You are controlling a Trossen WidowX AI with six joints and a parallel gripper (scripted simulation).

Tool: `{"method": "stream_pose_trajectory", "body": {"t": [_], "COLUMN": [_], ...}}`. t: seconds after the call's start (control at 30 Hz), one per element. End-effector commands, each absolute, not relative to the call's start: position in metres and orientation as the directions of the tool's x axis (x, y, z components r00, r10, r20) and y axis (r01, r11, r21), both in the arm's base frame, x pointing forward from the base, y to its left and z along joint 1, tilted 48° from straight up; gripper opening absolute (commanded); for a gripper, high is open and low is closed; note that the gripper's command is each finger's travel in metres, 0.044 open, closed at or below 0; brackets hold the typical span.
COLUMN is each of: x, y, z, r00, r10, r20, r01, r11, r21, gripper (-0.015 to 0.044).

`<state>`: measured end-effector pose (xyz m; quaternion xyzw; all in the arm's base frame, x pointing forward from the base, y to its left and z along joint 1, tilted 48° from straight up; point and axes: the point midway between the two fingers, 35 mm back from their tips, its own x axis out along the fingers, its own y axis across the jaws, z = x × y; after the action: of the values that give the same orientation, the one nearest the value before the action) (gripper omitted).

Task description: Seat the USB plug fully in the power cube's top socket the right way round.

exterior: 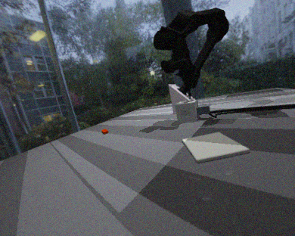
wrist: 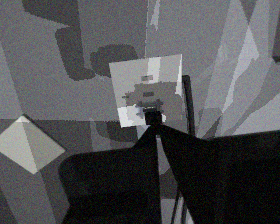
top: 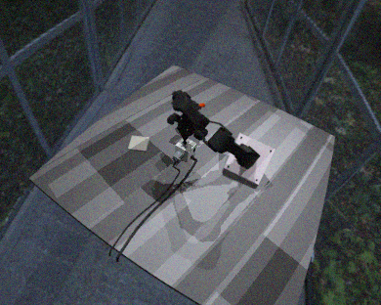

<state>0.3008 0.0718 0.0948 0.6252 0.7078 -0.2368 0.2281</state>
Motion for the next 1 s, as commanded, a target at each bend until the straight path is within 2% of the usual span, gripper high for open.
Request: {"method": "stream_pose_trajectory", "body": {"t": [0.0,0.97], "x": [0.3006,0.3003], "y": [0.0727,0.0757], "z": [0.0942,0.0924], "r00": [-0.113,-0.113], "r10": [0.782,0.789], "r20": [-0.613,-0.604], "r01": [0.993,0.993], "r11": [0.107,0.106], "r21": [-0.046,-0.047], "gripper": [0.0,0.0]}}
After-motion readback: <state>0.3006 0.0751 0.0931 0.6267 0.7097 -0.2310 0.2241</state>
